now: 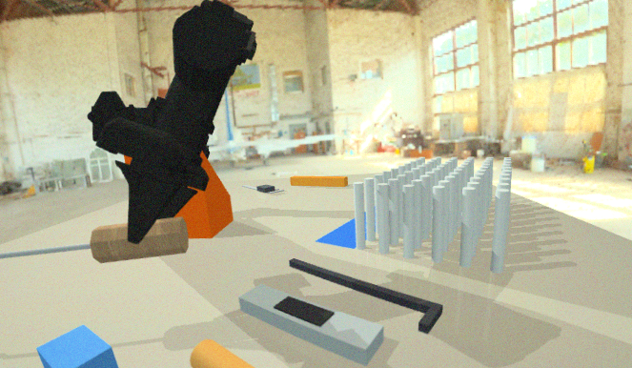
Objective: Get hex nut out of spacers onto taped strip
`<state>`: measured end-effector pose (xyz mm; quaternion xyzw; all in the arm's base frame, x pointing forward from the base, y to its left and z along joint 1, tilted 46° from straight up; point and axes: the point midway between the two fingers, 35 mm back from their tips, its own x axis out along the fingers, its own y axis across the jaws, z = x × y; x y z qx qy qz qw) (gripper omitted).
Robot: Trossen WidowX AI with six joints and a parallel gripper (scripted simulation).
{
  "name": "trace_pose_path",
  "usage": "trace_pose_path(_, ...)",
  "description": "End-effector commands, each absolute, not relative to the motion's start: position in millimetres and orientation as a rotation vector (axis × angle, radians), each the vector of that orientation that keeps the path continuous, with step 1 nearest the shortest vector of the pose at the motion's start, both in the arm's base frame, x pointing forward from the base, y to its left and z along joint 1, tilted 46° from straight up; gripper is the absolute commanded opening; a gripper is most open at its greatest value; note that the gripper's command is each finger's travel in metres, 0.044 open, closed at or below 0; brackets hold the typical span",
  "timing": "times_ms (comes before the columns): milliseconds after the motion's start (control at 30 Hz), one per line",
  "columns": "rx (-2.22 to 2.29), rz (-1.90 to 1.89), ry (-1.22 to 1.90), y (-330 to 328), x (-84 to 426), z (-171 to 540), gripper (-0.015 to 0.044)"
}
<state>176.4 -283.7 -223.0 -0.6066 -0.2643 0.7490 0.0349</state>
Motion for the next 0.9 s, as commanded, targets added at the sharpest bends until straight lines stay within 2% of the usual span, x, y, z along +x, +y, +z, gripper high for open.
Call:
trace_pose_path(0,-1.858,2.302,-0.807,-279.0,175.2,-227.2,0.0)
trace_pose_path(867,-1.858,2.3,-0.808,-258.2,175.7,-245.7,0.0)
